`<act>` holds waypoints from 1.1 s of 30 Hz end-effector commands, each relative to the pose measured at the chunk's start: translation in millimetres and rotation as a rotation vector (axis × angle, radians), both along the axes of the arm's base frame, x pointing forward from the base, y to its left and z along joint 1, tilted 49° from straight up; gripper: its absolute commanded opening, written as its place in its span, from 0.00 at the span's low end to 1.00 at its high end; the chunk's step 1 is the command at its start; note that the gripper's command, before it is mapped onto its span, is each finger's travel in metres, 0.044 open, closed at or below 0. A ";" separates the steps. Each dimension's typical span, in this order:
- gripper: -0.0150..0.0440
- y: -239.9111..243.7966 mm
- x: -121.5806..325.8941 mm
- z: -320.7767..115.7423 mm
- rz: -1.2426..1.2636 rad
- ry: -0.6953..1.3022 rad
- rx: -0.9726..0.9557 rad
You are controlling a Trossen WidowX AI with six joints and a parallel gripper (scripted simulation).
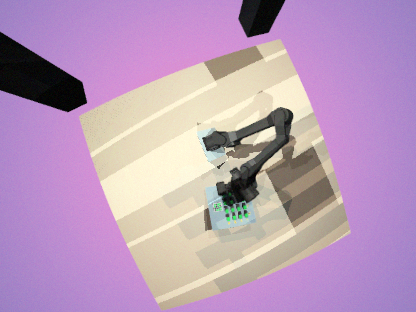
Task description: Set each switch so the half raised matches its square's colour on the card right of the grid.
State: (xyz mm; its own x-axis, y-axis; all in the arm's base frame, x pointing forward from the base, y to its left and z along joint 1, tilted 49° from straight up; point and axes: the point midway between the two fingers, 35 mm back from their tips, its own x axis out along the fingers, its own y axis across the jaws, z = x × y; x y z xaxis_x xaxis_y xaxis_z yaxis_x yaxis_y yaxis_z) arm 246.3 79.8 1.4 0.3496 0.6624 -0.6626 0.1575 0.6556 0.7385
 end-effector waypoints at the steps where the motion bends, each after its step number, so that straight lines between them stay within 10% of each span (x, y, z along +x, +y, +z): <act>1: 0.25 0.1 -0.6 -1.4 -0.004 0.006 -0.001; 33: 0.25 3.0 0.7 -4.2 -0.004 0.006 0.000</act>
State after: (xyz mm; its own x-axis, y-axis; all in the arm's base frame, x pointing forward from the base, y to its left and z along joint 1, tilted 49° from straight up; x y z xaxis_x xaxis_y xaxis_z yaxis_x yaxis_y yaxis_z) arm 247.5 82.8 -1.6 0.3493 0.6626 -0.6625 0.1578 0.6554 0.7387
